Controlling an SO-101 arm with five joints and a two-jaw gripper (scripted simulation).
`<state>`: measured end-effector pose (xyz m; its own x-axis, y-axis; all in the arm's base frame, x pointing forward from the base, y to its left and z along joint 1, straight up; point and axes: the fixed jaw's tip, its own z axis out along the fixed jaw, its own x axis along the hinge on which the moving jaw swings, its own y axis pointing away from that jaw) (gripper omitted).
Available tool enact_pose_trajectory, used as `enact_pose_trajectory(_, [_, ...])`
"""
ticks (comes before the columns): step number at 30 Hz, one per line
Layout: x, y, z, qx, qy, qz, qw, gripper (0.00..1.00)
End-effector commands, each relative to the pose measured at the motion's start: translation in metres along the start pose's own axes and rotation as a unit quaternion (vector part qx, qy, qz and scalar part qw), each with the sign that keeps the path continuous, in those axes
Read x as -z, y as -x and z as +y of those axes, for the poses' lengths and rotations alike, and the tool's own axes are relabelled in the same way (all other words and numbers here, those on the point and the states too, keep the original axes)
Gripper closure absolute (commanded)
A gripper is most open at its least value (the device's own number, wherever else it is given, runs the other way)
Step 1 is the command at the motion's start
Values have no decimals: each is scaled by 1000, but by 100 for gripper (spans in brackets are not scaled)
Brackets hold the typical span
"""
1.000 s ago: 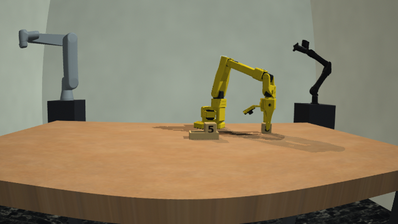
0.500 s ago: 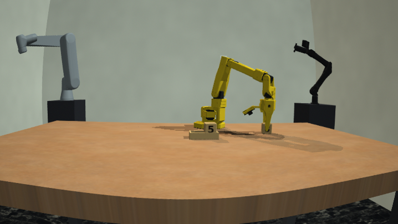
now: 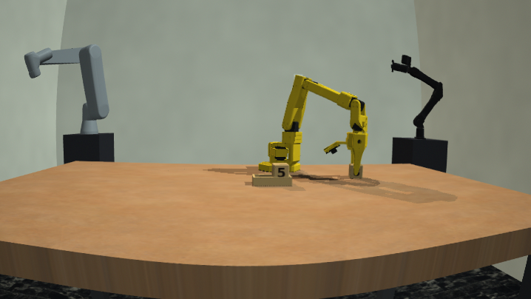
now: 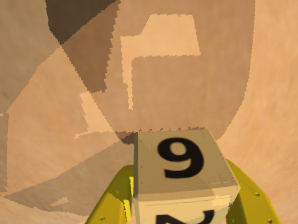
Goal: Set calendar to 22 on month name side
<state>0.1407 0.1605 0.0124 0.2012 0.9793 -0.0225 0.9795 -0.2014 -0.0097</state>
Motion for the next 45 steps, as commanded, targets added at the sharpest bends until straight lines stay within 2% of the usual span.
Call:
enact_pose_trajectory(1, [9, -6, 0, 1, 12, 24, 1000, 84])
enact_pose_trajectory(10, [9, -6, 0, 1, 12, 24, 1000, 99])
enact_pose_trajectory(21, [12, -6, 1, 1, 12, 24, 1000, 100])
enact_pose_trajectory(30, [34, -7, 3, 1, 12, 24, 1000, 100])
enact_pose_trajectory(32, [34, -7, 3, 1, 12, 24, 1000, 100])
enact_pose_trajectory(39, [53, -5, 3, 1, 12, 24, 1000, 100])
enact_pose_trajectory(45, [59, -4, 3, 1, 12, 24, 1000, 100])
